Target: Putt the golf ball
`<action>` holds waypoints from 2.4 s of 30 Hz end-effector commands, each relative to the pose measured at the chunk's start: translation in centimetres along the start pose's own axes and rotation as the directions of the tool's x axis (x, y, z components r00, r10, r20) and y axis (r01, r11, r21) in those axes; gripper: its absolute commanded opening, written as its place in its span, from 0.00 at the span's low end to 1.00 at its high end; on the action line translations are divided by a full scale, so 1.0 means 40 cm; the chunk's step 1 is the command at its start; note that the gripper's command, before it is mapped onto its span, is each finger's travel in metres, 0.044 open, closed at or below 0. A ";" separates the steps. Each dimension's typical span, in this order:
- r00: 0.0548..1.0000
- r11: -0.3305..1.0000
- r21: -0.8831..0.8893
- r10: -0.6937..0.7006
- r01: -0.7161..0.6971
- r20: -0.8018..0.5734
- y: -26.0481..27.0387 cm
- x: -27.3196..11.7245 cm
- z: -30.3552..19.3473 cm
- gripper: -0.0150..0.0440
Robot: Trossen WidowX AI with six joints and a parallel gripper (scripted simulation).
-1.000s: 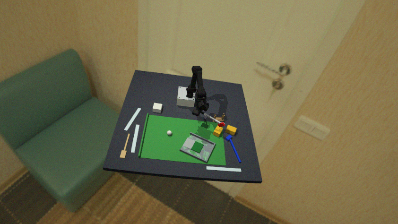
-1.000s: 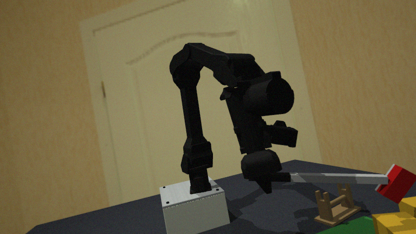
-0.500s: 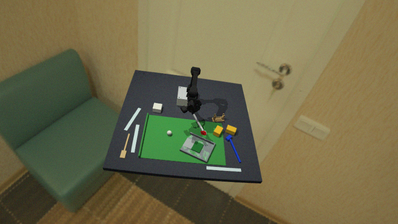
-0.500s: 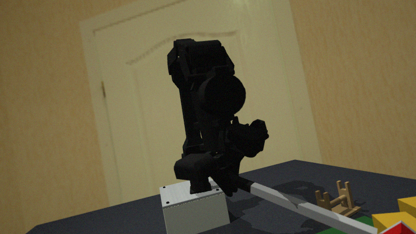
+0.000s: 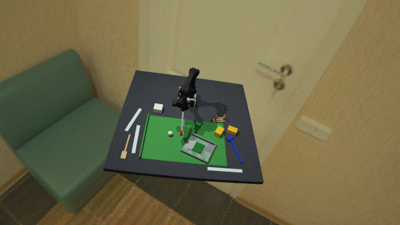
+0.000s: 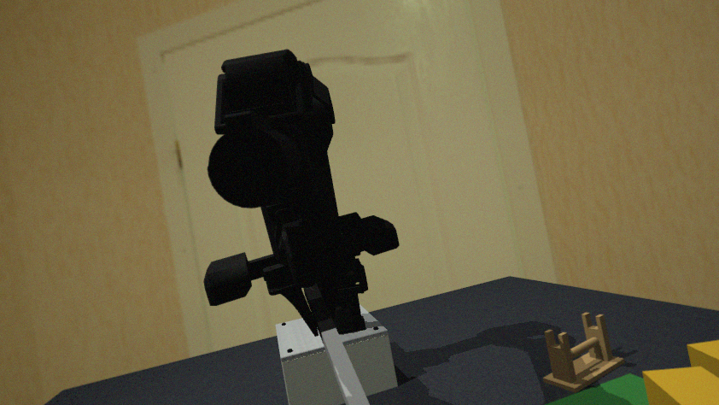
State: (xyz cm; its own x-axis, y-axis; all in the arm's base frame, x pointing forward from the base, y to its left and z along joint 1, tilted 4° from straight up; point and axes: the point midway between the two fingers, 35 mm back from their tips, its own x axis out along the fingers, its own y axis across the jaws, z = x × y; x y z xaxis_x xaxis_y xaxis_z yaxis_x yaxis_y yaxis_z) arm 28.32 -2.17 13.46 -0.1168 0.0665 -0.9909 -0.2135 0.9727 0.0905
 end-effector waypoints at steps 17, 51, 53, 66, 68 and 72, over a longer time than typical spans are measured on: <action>0.999 0.907 0.421 0.008 0.012 -0.046 -0.143 -0.047 -0.062 0.25; 0.999 0.907 0.421 0.008 0.012 -0.046 -0.158 0.114 -0.031 0.25; 0.999 0.909 0.418 0.009 0.010 -0.046 -0.158 0.105 -0.032 0.25; 0.999 0.908 0.419 0.008 0.013 -0.046 -0.195 0.109 -0.047 0.25; 0.999 0.907 0.420 0.007 0.014 -0.047 -0.214 0.112 -0.056 0.25; 0.999 0.907 0.421 0.006 0.014 -0.047 -0.227 0.114 -0.063 0.25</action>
State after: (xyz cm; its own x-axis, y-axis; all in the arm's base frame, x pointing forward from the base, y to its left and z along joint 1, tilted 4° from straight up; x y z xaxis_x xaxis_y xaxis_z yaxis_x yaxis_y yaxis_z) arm 27.27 -10.68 8.40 -0.1677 0.0681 -0.9835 0.2167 0.9757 0.0306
